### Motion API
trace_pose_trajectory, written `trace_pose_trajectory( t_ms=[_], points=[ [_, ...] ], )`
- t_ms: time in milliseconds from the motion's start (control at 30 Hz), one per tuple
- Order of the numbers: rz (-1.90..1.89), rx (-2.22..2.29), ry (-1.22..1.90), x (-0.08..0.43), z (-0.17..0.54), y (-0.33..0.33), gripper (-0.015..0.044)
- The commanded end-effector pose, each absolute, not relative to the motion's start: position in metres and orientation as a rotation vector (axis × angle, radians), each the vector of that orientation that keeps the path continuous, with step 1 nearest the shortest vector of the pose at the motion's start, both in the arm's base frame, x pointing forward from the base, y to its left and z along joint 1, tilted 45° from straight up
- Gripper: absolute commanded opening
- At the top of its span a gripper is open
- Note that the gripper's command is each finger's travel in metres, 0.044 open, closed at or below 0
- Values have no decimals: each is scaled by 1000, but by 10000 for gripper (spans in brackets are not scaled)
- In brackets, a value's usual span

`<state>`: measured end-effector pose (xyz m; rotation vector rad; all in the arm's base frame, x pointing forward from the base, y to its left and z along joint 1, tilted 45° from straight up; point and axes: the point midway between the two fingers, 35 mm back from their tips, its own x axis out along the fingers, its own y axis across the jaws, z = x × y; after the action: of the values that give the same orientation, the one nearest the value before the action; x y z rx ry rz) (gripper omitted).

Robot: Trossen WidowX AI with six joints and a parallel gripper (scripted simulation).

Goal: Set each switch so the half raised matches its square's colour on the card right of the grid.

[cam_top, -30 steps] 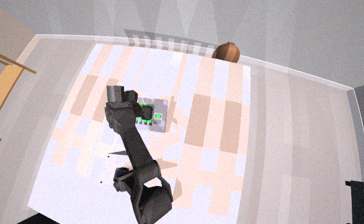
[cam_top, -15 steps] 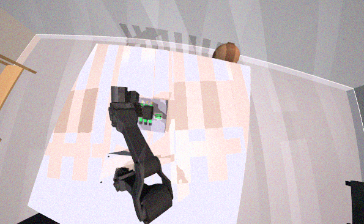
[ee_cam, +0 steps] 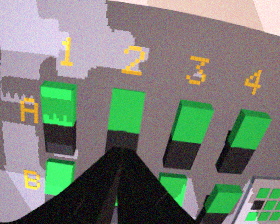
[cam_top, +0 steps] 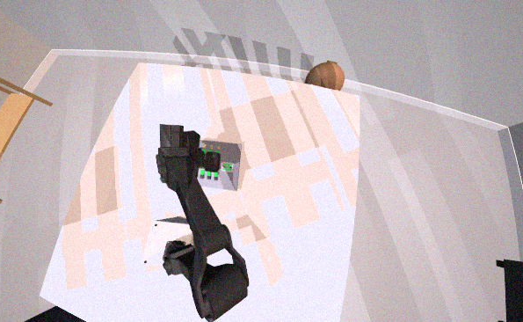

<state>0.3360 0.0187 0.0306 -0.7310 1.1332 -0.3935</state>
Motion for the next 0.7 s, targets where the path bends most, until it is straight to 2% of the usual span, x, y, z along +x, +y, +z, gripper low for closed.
trace_pose_trajectory(
  t_ms=[0,667],
  points=[
    [-388,-735,1135,336,30,19,0],
    [-388,-735,1135,337,28,17,0]
  ],
)
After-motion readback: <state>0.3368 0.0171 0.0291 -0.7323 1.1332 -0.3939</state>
